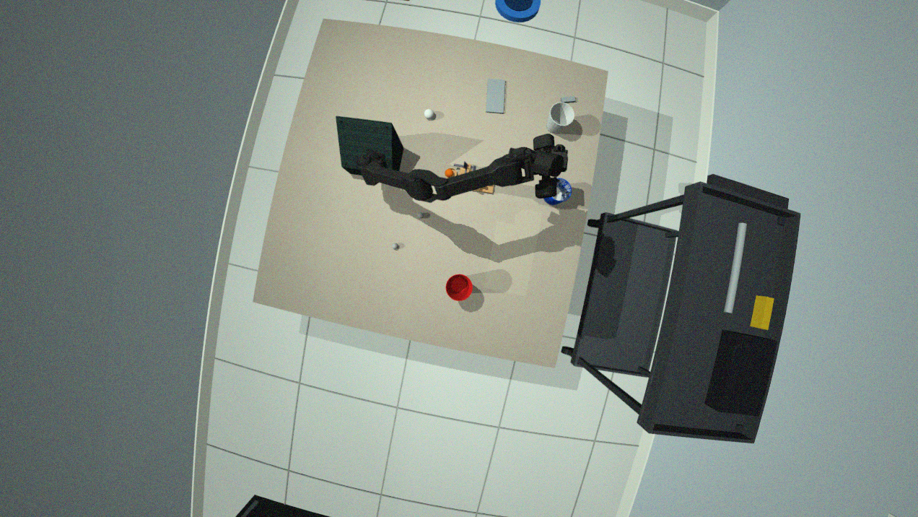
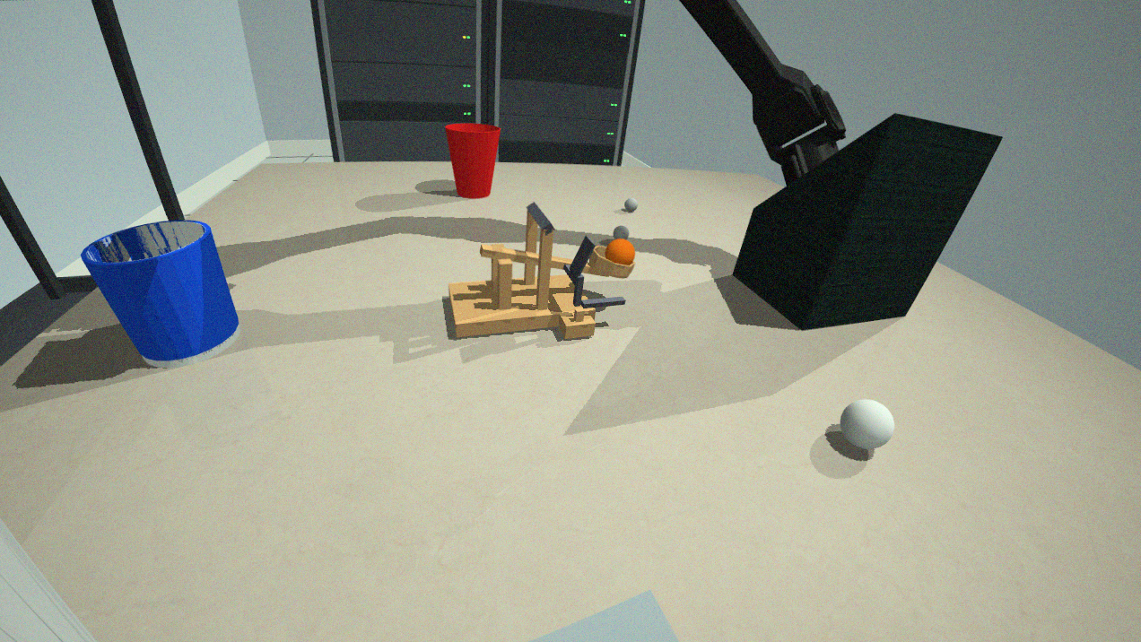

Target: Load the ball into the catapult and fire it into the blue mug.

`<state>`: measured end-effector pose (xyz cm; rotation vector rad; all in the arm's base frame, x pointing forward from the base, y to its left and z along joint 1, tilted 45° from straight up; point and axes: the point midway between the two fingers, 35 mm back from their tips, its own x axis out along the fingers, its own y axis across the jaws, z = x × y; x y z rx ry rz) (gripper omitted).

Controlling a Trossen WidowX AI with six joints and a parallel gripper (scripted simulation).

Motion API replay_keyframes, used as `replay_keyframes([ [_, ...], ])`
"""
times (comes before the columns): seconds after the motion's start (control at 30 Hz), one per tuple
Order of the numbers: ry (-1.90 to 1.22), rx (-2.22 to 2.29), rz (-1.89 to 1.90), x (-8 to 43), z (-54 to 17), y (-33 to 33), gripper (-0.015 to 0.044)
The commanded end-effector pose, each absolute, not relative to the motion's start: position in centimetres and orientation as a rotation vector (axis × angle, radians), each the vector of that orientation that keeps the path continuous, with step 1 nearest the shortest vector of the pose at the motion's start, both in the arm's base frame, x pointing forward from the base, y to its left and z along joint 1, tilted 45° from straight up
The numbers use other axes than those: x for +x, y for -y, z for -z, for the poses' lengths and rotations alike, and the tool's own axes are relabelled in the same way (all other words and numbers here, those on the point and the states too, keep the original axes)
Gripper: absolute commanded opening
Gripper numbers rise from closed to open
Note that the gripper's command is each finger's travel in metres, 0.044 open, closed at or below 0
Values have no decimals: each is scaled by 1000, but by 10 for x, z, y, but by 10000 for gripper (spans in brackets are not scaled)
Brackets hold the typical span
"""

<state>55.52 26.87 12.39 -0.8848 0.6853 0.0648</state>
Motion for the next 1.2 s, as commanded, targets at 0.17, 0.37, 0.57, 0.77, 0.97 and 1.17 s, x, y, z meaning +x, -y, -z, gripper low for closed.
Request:
replay_keyframes([
  [0.17,-685,-889,-60,557,-124,-266,46],
  [0.37,-685,-889,-60,557,-124,-266,0],
  [0.57,-689,-893,-61,556,-123,-266,0],
  [0.77,-802,-1021,-85,530,-83,-266,0],
  [0.97,-920,-1173,-112,498,-44,-262,0],
  [1.17,-1030,-1334,-141,465,-11,-254,0],
])
